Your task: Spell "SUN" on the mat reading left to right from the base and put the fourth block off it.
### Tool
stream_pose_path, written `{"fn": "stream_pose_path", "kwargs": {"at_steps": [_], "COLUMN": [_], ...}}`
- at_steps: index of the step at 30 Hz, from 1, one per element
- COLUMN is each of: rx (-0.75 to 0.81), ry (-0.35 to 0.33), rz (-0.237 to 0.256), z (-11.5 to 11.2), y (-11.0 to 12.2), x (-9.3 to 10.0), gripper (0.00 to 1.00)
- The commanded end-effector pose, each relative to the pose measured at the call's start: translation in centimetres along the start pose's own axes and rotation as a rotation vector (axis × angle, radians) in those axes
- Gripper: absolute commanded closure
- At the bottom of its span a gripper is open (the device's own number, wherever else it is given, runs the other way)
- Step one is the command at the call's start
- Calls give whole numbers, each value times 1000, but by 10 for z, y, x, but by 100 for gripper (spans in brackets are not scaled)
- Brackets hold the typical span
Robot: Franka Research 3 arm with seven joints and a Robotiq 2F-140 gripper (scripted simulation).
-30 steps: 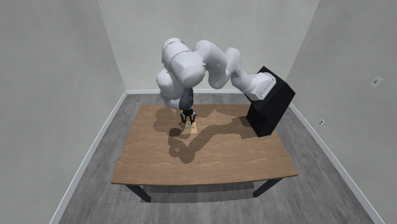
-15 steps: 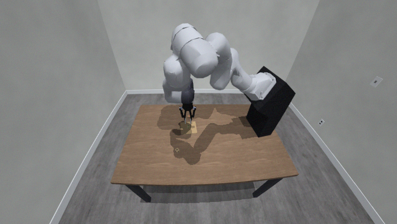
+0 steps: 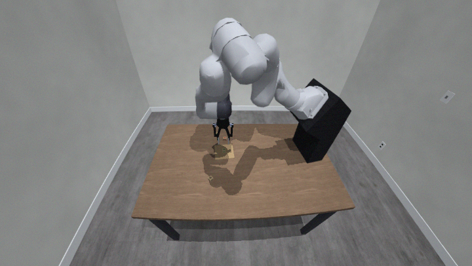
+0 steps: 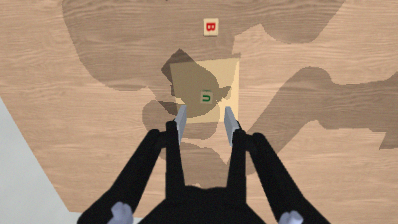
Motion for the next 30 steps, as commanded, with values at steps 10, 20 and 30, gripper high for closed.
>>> {"fn": "stream_pose_path", "kwargs": {"at_steps": [10, 20, 30], "rx": [-28, -12, 128], "ry": [4, 5, 8], "rz": [-3, -8, -31], "z": [1, 8, 82], "y": [1, -1, -17], "x": [1, -1, -17], "gripper": [0, 0, 0]}}
Point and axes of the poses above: the point where the finger pads meet when closed, its own x axis back along the fingers, its own y axis across the jaws, z = x × y, the point moved 10 cm from there along x, back along the fingers, and after that the axes turned 10 degrees about x, right-handed, at the moved point
